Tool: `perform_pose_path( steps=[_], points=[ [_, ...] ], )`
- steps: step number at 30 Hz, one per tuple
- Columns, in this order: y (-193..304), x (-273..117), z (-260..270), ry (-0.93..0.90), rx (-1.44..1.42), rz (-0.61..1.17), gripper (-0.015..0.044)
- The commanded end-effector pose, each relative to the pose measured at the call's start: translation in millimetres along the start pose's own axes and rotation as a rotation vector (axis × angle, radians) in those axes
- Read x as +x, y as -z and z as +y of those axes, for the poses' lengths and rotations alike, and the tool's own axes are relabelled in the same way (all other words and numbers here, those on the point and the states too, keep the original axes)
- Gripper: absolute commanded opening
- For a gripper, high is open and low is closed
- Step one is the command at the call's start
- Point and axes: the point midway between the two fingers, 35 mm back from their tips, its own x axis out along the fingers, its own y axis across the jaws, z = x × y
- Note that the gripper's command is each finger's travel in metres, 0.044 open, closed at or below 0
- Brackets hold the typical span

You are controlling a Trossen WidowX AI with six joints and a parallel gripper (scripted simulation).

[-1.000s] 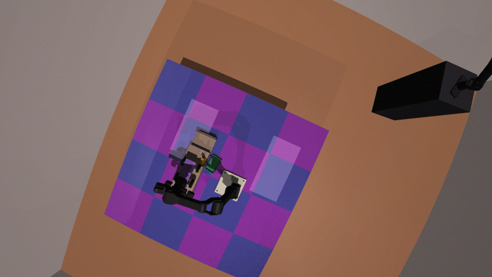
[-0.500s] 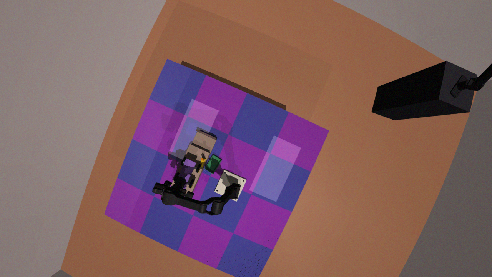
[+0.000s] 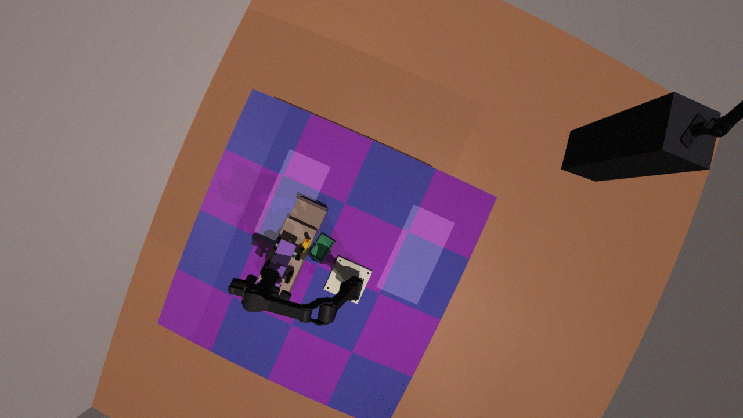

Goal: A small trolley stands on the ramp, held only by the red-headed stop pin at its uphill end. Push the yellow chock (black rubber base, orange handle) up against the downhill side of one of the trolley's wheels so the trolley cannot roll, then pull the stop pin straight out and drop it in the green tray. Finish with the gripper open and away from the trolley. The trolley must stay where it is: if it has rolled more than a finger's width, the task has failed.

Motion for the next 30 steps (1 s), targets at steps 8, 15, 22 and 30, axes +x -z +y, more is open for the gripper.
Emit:
perform_pose_path(
  steps=[8,15,22,30],
  points=[
    [19.5,1.3,0.1,0.000,0.003,0.005,0.0000],
    [23.9,1.6,-6.2,0.001,0.003,0.006,0.0000],
    [24.0,4.2,-28.8,0.002,0.003,0.006,0.0000],
    [25.2,5.6,-55.6,0.005,0.004,0.006,0.0000]
  ],
)
